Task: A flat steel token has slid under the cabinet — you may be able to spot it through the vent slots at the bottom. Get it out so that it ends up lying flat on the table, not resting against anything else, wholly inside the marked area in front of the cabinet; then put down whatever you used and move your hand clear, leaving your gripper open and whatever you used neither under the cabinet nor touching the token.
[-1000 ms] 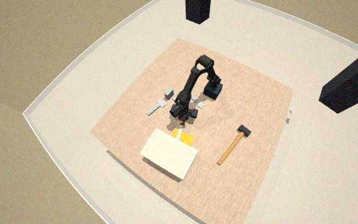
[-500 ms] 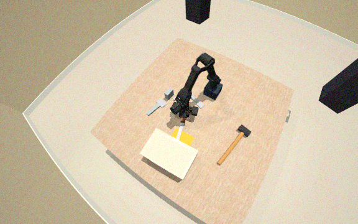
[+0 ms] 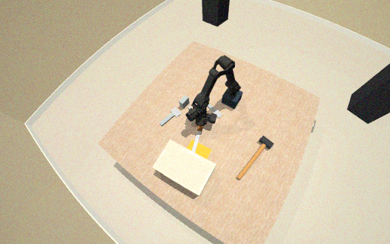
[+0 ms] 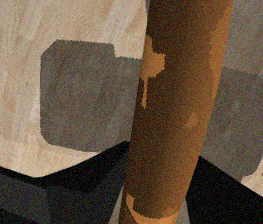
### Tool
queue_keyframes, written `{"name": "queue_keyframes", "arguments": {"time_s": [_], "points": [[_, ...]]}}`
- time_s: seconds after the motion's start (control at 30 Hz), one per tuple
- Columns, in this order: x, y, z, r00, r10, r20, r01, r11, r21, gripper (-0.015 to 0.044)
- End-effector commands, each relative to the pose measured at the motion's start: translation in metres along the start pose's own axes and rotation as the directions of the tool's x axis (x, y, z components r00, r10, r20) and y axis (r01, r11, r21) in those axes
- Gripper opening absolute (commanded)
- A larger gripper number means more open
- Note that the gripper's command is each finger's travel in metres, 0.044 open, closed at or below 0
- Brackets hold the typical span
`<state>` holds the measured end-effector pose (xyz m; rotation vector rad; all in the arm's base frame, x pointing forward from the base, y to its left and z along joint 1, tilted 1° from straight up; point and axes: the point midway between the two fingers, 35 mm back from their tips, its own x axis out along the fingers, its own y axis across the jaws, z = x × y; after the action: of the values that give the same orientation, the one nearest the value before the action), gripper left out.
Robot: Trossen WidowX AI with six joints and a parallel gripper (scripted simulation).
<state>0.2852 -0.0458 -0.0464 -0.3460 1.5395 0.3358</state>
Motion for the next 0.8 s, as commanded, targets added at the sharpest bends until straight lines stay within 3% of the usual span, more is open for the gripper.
{"name": "queue_keyframes", "arguments": {"time_s": [0.0,0.77], "points": [[0.001,0.0,-0.008,1.0,0.002,-0.004,-0.002,1.0,-0.001,0.0],[0.001,-0.003,-0.042,1.0,0.002,-0.007,-0.002,1.0,-0.001,0.0]]}}
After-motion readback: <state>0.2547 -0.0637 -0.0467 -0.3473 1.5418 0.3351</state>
